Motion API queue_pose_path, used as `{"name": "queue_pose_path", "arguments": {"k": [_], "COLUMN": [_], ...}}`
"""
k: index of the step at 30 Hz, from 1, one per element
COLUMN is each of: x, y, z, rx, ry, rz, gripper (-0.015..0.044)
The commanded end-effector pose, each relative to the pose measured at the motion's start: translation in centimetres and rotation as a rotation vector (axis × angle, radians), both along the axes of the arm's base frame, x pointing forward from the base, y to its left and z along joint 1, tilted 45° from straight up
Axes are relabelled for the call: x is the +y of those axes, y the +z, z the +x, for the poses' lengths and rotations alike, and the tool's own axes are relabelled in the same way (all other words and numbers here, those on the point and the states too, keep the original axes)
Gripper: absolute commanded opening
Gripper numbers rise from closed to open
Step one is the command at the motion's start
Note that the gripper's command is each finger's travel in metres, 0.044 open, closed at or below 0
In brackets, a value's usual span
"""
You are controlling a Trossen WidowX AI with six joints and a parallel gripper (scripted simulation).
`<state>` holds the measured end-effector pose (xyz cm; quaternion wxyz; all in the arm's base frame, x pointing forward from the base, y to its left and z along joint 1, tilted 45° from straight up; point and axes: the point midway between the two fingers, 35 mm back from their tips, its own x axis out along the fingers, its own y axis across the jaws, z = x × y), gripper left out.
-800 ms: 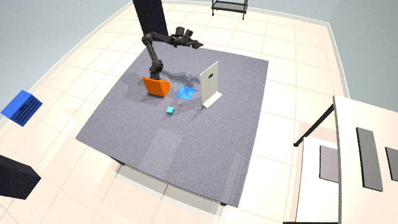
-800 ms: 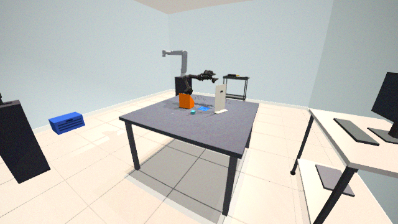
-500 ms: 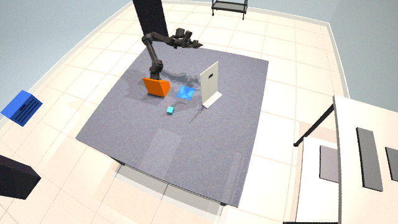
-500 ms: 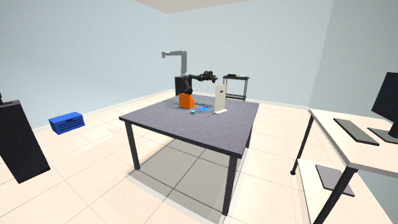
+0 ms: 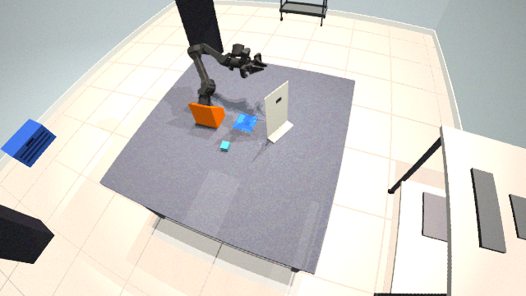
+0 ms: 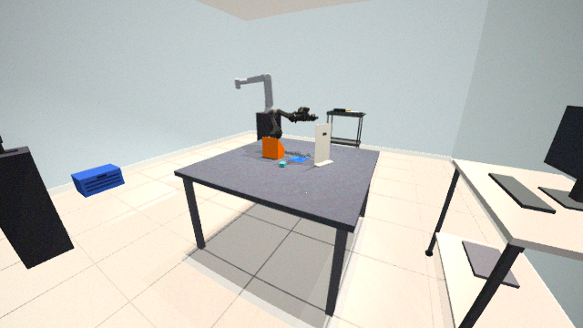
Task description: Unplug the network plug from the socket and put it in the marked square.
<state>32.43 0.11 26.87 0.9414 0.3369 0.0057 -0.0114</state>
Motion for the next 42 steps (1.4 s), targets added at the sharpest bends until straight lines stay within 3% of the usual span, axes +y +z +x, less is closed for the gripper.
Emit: {"name": "queue_pose_path", "arguments": {"k": [1,42], "x": [0.2,2.4], "y": [-1.4,-11.3], "z": [0.0,-2.8], "rx": [0.01,0.077], "ry": [-0.003,-0.064], "rz": [0.161,1.579], "gripper": [0.0156,0.0156]}}
